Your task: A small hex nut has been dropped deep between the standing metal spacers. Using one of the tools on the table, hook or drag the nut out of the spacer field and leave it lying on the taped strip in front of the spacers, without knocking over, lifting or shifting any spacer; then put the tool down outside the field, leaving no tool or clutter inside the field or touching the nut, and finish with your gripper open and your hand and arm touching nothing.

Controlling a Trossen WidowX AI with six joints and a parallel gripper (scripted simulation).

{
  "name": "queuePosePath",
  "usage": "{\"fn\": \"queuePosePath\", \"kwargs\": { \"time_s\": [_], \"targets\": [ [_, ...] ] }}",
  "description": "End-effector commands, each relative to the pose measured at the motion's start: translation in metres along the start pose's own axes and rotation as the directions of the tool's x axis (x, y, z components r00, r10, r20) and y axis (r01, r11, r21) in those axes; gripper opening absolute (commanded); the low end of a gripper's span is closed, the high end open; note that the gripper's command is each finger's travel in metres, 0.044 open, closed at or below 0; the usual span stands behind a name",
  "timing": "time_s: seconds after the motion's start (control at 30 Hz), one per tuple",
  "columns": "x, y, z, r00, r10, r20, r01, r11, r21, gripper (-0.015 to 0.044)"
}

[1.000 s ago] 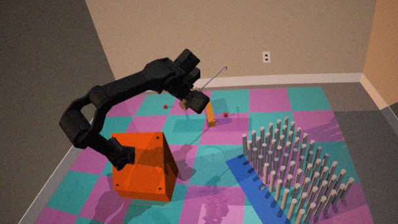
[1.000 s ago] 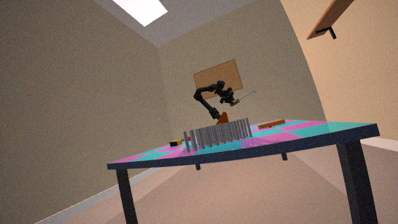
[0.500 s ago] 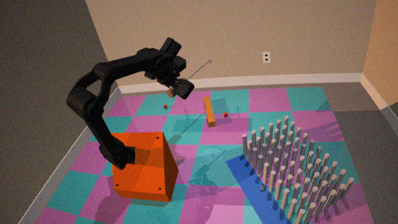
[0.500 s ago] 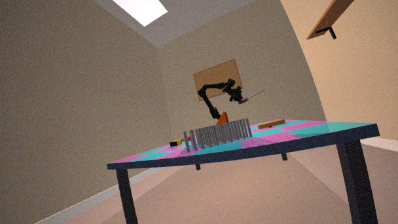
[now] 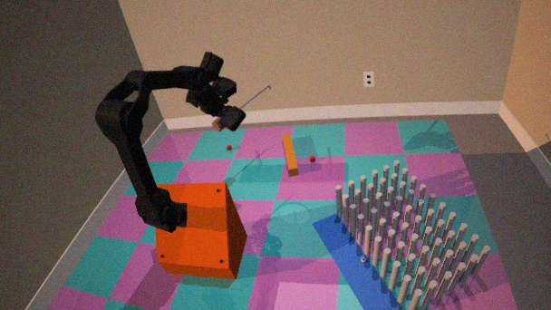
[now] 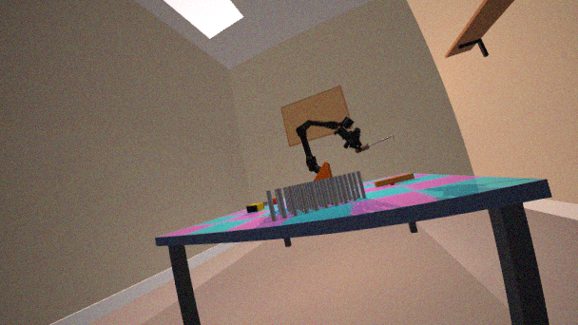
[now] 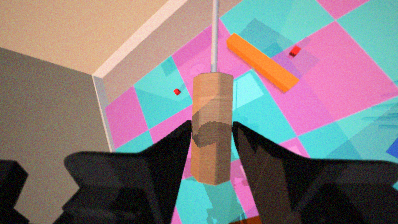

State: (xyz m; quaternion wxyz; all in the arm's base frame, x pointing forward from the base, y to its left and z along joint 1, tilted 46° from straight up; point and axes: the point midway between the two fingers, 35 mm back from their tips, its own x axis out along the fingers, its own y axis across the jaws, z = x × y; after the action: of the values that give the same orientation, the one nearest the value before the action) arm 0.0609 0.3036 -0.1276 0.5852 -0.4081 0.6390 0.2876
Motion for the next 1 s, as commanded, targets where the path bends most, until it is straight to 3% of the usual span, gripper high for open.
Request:
{"fn": "queuePosePath", "kwargs": {
  "time_s": [0.0,0.57,0.97],
  "targets": [
    [0.011,0.021,-0.005,1.0,0.001,-0.006,-0.001,1.0,0.0,0.0],
    [0.075,0.097,-0.064,0.996,-0.053,-0.071,0.052,0.999,-0.009,0.0],
    [0.084,0.098,-0.069,0.996,-0.055,-0.073,0.055,0.998,-0.009,0.0]
  ]
}}
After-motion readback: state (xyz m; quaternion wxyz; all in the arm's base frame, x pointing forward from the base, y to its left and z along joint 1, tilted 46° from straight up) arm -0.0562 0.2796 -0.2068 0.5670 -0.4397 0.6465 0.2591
